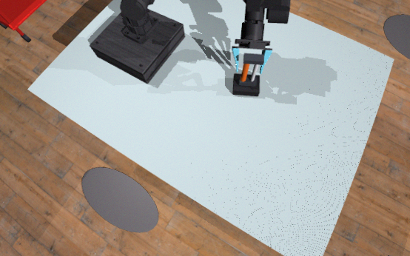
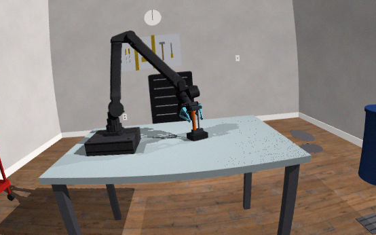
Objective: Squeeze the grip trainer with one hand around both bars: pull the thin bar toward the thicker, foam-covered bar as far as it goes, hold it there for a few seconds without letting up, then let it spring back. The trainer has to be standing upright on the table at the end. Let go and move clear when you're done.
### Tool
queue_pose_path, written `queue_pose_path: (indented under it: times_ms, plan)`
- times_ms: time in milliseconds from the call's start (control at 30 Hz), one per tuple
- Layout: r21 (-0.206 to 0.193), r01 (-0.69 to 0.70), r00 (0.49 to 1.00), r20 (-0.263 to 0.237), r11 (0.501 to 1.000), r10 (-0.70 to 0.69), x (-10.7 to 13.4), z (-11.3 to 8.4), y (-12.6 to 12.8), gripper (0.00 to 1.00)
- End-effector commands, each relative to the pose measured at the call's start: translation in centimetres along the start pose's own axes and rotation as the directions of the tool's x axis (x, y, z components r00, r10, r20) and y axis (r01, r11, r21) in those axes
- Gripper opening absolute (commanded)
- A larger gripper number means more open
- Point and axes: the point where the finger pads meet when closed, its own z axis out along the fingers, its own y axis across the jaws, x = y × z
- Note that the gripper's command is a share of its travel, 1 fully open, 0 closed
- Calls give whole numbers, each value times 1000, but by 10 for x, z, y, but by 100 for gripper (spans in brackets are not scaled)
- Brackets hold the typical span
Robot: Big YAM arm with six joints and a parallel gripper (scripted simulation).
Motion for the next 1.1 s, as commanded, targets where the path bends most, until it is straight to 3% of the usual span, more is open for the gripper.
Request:
queue_pose_path:
  times_ms: [0,167,400,733,1067]
  plan:
    - [1,4,1000,1,1000,-4,4,-2,-2,76]
    - [6,-2,1000,1,1000,2,5,-5,-3,76]
    - [43,-43,999,-4,998,43,15,-23,-21,76]
    - [43,-44,999,-5,998,44,16,-42,-21,76]
    - [45,-45,999,-1,998,46,15,-78,-20,76]
